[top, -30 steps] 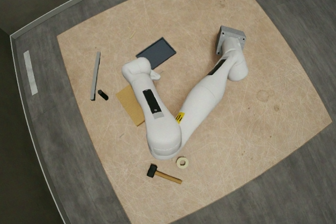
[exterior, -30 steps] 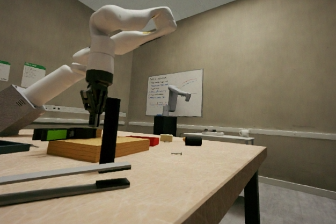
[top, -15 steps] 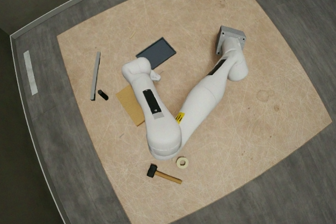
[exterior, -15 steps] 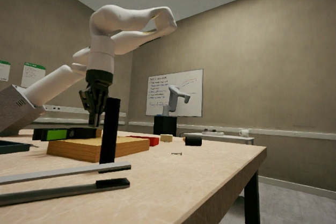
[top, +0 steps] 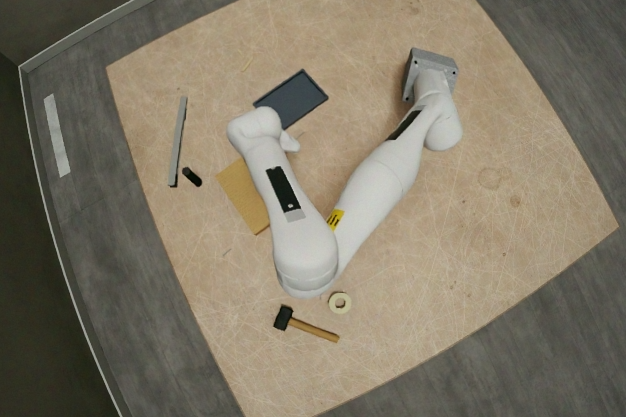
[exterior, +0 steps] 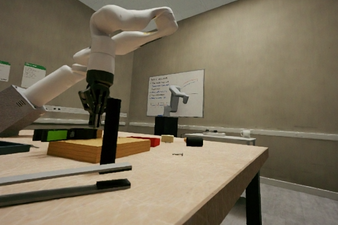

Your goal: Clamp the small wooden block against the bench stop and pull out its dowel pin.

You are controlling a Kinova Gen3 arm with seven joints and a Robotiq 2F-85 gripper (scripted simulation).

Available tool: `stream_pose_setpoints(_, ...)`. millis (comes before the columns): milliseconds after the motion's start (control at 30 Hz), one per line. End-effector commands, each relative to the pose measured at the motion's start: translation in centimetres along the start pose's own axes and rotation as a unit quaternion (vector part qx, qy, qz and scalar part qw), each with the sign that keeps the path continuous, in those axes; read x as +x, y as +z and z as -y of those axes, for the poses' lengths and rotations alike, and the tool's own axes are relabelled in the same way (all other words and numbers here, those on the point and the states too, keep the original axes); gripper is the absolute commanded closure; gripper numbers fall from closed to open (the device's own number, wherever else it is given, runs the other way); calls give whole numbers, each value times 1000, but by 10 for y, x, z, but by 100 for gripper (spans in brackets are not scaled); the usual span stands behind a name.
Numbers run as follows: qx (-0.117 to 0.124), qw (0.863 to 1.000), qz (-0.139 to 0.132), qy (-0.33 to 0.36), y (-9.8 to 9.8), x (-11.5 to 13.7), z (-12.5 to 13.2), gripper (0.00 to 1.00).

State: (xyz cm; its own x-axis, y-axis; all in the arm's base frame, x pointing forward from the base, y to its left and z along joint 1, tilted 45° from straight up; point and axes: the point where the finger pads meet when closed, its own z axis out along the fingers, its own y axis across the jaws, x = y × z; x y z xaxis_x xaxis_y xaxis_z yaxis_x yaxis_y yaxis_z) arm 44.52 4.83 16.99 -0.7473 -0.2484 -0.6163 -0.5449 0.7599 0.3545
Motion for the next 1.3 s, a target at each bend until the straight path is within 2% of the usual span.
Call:
stream_pose_setpoints(0,1,1000,1,5,-1,-1,1,90)
stream_pose_setpoints(1267,1,995,1,95,-1,-1,1,90)
